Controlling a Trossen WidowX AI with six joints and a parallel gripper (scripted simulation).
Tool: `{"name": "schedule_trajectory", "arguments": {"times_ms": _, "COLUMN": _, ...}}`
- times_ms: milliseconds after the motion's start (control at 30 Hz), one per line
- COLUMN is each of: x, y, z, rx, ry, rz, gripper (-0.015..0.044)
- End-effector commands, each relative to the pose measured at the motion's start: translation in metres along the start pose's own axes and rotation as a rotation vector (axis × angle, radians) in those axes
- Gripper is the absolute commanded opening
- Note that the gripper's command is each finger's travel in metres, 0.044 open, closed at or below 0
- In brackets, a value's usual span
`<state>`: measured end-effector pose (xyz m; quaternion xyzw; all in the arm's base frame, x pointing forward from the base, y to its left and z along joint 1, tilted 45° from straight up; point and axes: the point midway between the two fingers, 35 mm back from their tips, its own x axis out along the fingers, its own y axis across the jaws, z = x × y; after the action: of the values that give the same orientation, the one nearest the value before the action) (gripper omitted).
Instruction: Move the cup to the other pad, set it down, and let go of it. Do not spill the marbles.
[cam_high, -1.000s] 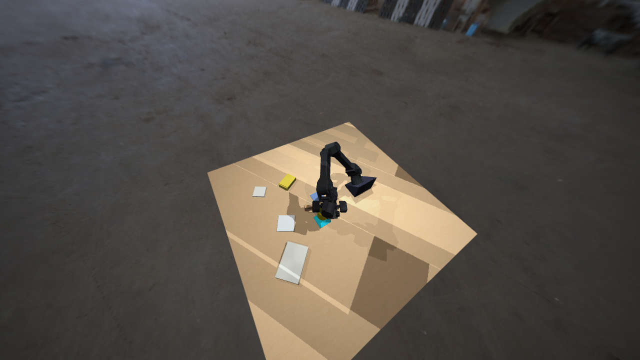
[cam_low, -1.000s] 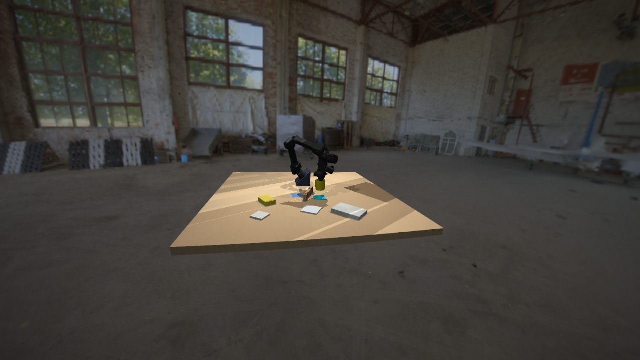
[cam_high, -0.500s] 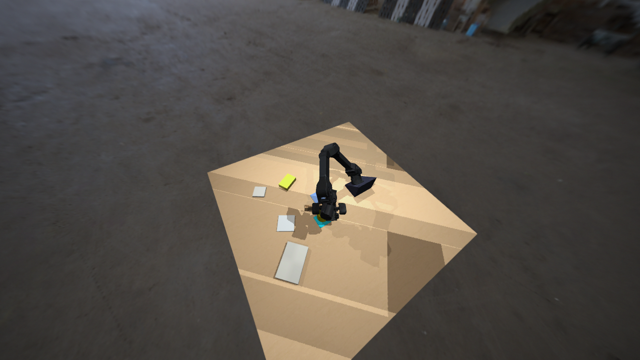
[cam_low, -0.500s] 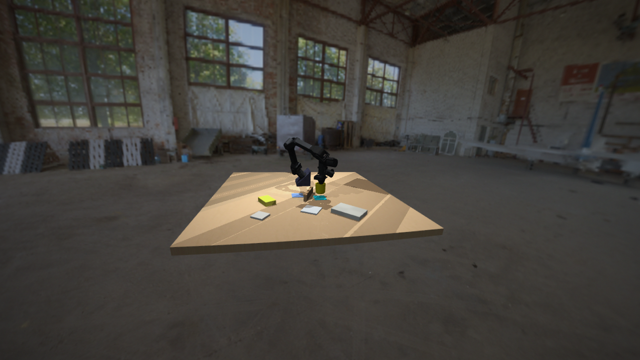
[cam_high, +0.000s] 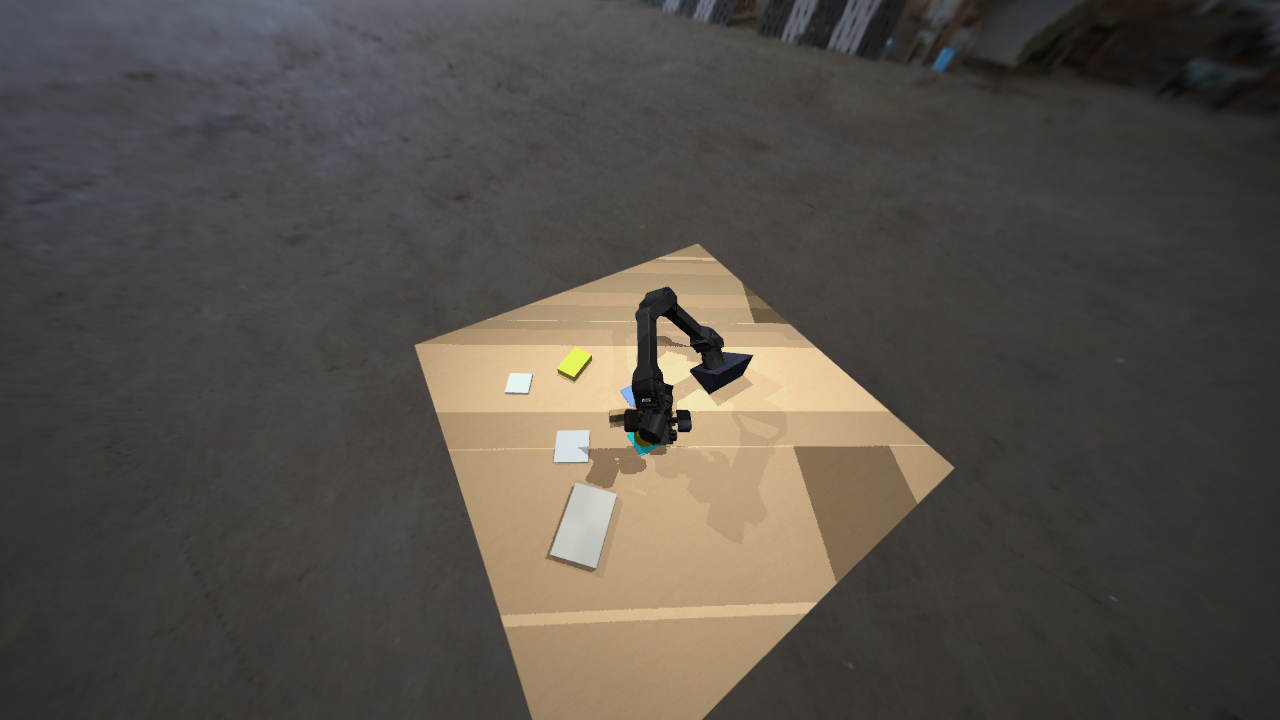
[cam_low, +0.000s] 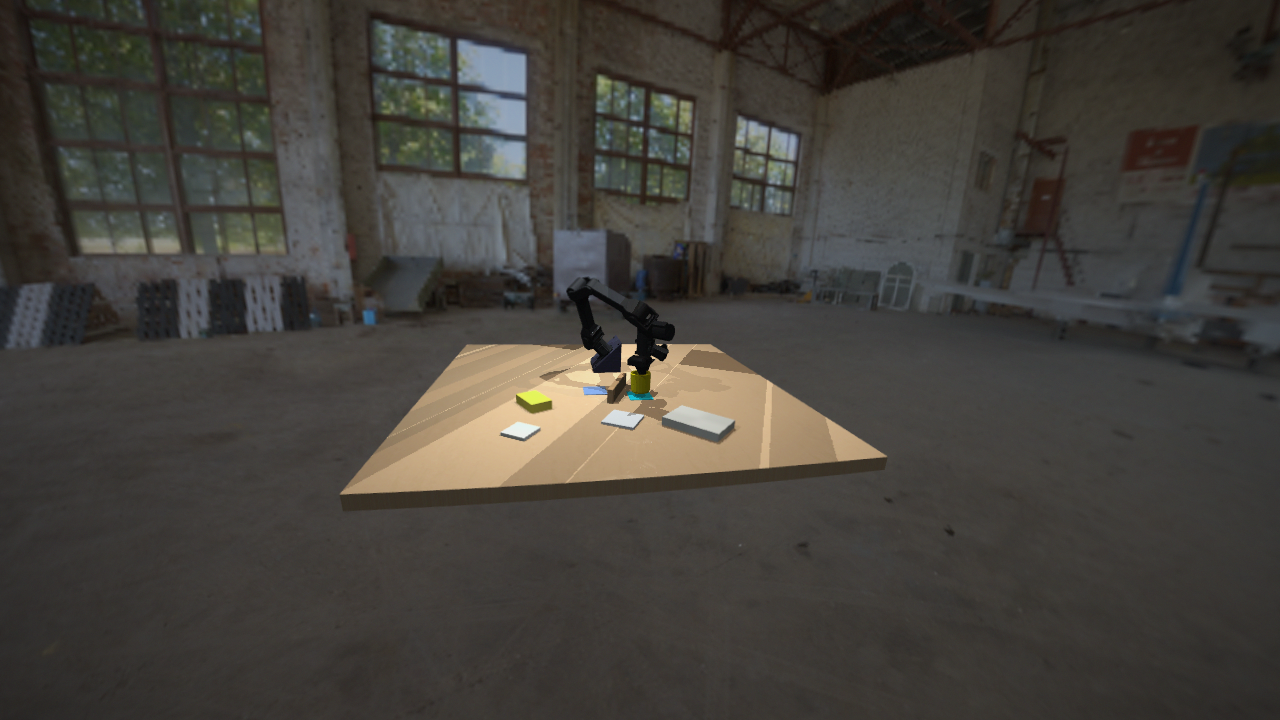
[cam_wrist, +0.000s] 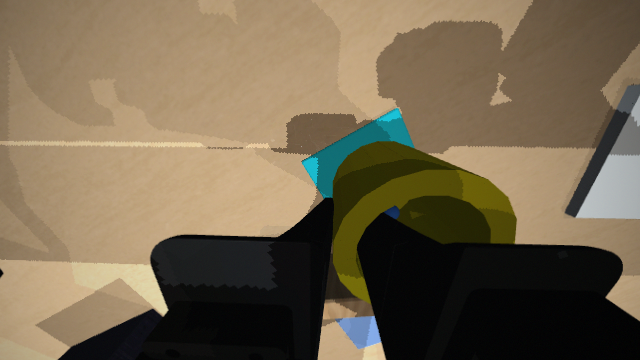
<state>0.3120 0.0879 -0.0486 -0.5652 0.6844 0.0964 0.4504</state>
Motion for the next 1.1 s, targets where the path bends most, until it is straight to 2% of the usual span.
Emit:
{"name": "schedule_trajectory", "arguments": {"times_ms": 0, "x": 0.0092, "y": 0.0031, "z": -0.0024, "rx": -0.015, "ry": 0.013, "rz": 0.001, "gripper": 0.0000}}
{"name": "schedule_trajectory", "arguments": {"times_ms": 633, "x": 0.0077, "y": 0.0010, "z": -0.0009, "rx": -0.001, "ry": 0.003, "rz": 0.001, "gripper": 0.0000}}
{"name": "schedule_trajectory", "arguments": {"times_ms": 833, "x": 0.0077, "y": 0.0010, "z": -0.0009, "rx": -0.001, "ry": 0.003, "rz": 0.001, "gripper": 0.0147}}
{"name": "schedule_trajectory", "arguments": {"times_ms": 1067, "x": 0.0071, "y": 0.0010, "z": -0.0008, "rx": -0.002, "ry": 0.003, "rz": 0.001, "gripper": 0.0147}}
